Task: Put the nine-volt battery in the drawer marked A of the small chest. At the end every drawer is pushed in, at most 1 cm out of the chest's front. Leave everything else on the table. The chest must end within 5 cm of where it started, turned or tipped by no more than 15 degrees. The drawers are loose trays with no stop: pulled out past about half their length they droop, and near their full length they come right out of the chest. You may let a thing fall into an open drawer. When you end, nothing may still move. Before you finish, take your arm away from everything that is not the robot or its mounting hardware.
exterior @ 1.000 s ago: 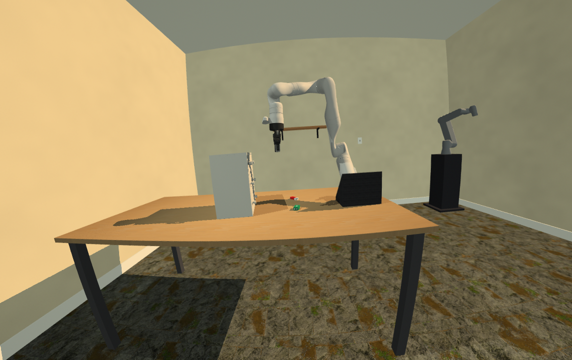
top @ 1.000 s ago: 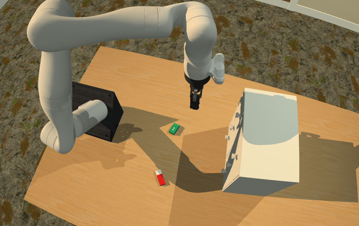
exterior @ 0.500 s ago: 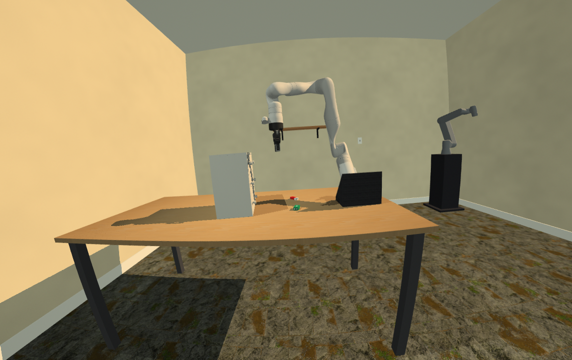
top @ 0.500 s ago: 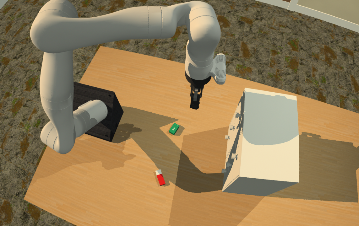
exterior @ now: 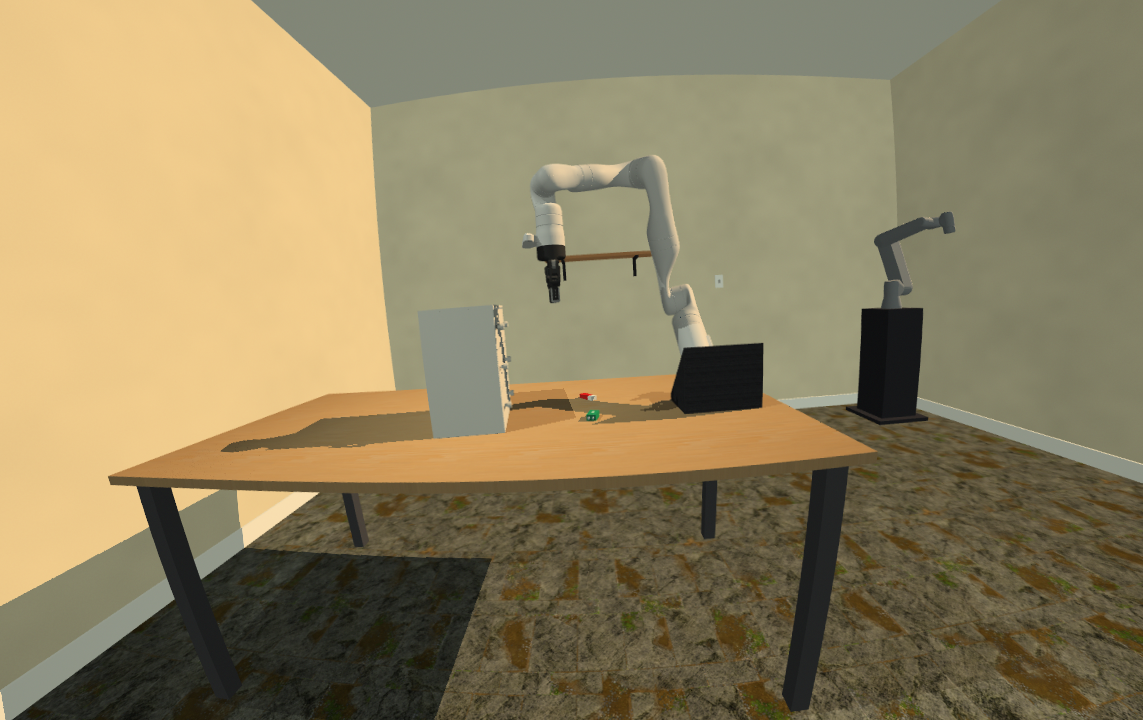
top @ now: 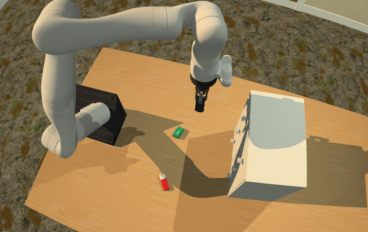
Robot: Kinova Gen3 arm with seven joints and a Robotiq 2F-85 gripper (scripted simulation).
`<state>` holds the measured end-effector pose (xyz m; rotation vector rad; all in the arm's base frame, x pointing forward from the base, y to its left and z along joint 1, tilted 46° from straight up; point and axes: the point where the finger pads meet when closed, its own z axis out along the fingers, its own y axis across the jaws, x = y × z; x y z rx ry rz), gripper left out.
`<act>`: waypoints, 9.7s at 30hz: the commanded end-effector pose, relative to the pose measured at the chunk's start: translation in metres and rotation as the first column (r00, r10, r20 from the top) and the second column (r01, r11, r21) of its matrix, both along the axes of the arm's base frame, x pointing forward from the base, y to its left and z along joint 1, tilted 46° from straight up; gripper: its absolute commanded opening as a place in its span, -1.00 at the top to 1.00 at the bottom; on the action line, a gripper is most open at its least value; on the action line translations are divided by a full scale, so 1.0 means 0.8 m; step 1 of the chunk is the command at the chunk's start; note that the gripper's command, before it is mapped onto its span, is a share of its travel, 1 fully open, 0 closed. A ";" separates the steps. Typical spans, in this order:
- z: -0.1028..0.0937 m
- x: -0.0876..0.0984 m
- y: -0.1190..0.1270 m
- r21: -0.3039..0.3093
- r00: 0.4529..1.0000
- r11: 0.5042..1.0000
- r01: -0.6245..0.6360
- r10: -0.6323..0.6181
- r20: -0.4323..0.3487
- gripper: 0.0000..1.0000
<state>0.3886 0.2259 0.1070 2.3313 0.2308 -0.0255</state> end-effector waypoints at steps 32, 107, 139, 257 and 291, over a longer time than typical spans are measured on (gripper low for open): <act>0.008 -0.005 0.004 0.001 1.000 1.000 -0.001 0.001 0.000 -1.00; 0.052 -0.024 0.007 0.032 0.933 0.963 -0.269 0.252 0.258 -1.00; 0.010 0.022 -0.023 -0.039 0.640 0.800 -0.599 0.508 0.576 -1.00; -0.038 0.129 -0.049 -0.155 0.361 0.647 -0.747 0.590 0.722 0.34; -0.037 0.130 -0.048 -0.155 0.361 0.647 -0.747 0.590 0.722 0.34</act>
